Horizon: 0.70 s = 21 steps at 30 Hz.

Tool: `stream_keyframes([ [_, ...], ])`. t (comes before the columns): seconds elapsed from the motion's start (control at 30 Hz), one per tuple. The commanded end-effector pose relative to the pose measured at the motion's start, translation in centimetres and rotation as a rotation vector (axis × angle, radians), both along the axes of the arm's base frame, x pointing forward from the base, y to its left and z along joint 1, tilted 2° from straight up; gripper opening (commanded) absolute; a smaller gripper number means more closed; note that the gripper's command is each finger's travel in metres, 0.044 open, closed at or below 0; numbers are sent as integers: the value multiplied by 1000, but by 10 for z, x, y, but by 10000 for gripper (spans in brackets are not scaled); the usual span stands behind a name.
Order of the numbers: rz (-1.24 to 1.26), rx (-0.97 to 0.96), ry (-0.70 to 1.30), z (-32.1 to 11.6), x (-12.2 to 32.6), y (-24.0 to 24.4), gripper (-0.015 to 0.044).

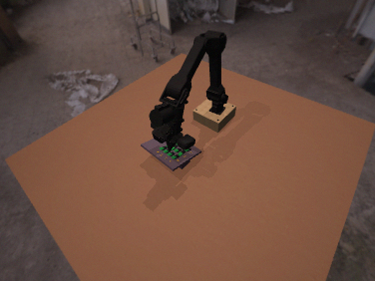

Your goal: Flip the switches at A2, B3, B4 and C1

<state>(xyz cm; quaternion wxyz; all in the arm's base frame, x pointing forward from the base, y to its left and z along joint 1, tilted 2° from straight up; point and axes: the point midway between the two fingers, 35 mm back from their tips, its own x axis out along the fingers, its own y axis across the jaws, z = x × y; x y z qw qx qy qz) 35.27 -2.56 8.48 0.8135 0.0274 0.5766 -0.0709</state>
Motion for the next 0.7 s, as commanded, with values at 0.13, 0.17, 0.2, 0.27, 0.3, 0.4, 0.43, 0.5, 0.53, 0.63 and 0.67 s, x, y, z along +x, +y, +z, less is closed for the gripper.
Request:
stream_keyframes([
  [0.13,3,6,12,-11,1,0,0],
  [0.17,3,6,12,-12,1,0,0],
  [0.2,3,6,12,-13,2,0,0],
  [0.27,3,6,12,-17,3,0,0],
  [0.3,3,6,12,-18,3,0,0],
  [0.4,3,6,12,-20,4,0,0],
  [0.43,3,6,12,-20,4,0,0],
  [0.5,3,6,12,-20,4,0,0],
  [0.53,3,6,12,-20,4,0,0],
  [0.63,3,6,12,-20,4,0,0],
  [0.67,3,6,12,-20,4,0,0],
])
